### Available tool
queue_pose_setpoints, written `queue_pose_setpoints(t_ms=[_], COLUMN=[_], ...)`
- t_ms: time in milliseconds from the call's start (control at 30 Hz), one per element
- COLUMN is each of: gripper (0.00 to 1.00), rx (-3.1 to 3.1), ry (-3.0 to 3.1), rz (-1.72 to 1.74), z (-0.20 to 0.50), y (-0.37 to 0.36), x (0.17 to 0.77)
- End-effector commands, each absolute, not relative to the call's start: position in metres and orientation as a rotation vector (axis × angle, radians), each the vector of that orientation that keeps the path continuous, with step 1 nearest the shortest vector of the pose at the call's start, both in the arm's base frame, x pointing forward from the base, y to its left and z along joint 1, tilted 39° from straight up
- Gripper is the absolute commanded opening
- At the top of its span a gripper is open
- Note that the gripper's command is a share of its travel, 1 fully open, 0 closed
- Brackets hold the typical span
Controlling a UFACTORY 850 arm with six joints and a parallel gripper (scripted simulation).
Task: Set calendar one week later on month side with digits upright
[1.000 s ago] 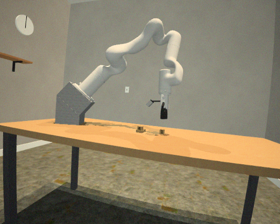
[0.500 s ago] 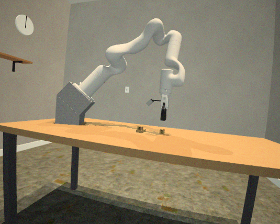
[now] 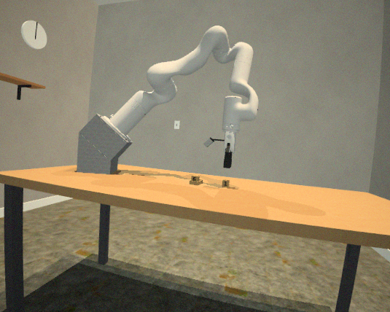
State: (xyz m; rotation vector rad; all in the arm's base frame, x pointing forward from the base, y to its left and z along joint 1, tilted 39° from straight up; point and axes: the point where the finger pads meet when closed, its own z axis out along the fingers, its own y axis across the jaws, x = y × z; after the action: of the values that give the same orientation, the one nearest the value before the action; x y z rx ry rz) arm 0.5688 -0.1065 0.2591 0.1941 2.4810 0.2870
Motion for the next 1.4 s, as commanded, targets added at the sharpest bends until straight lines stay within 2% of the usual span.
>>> queue_pose_setpoints(t_ms=[0, 1367], gripper=[0.49, 0.49], rx=[0.194, 0.194], ry=[2.48, 2.479], rz=[0.286, 0.286], z=[0.26, 0.24], y=[-0.107, -0.103], x=[0.569, 0.584])
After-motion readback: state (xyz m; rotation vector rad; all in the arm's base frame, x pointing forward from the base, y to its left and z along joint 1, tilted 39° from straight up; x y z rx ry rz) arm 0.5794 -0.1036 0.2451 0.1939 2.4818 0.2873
